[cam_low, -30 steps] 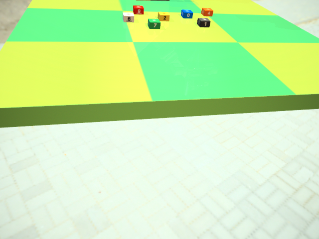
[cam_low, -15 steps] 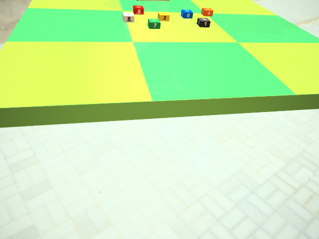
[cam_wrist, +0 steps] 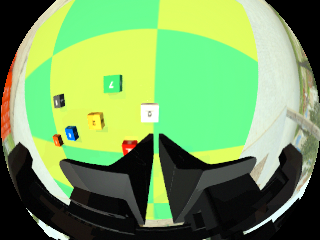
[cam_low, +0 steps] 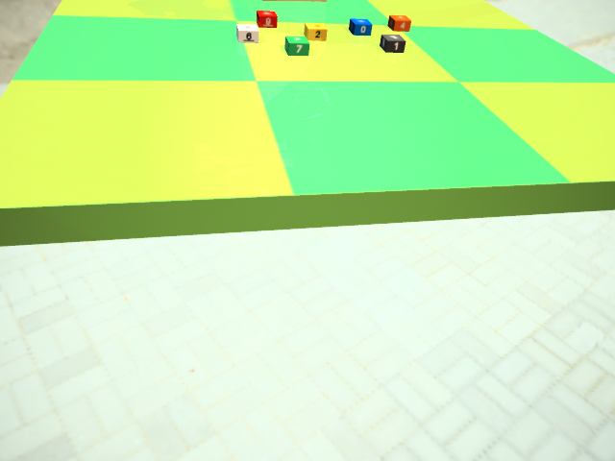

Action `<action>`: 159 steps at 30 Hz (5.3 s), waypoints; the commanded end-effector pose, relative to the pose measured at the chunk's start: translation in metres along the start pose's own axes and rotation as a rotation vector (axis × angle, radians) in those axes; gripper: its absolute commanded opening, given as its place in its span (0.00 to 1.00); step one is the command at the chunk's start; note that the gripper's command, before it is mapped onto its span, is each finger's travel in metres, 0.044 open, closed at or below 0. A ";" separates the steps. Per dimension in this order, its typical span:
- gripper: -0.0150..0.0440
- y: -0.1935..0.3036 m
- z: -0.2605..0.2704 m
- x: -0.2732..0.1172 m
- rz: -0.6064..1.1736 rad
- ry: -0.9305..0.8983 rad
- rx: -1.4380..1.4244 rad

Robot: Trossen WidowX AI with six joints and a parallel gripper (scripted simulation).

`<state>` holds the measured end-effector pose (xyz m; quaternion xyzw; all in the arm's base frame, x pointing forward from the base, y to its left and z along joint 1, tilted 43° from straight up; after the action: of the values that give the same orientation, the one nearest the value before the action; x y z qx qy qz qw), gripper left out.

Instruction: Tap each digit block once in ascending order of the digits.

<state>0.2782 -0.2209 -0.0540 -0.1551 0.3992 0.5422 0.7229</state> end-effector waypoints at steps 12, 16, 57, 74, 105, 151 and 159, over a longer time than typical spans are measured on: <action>0.29 0.002 0.002 0.078 0.014 -0.007 -0.003; 0.29 0.002 0.002 0.083 0.014 -0.007 -0.003; 0.29 0.001 0.001 -0.004 0.014 -0.003 -0.003; 0.29 -0.027 0.099 0.010 0.014 -0.009 -0.004; 0.29 -0.023 0.100 0.107 0.016 -0.014 -0.004; 0.29 0.107 0.021 0.027 0.018 -0.003 0.002; 0.29 0.111 0.023 0.077 0.020 -0.008 0.001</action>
<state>0.1927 -0.1154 -0.0711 -0.1441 0.4000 0.5575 0.7130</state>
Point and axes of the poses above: the point midway between the two fingers, 35 mm back from their tips, its own x axis out along the fingers, its own z axis across the jaws, y = z × x, the point moved 8 cm from there along -x, back along the fingers, and after that the axes turned 15 degrees about x, right-handed, at the moved point
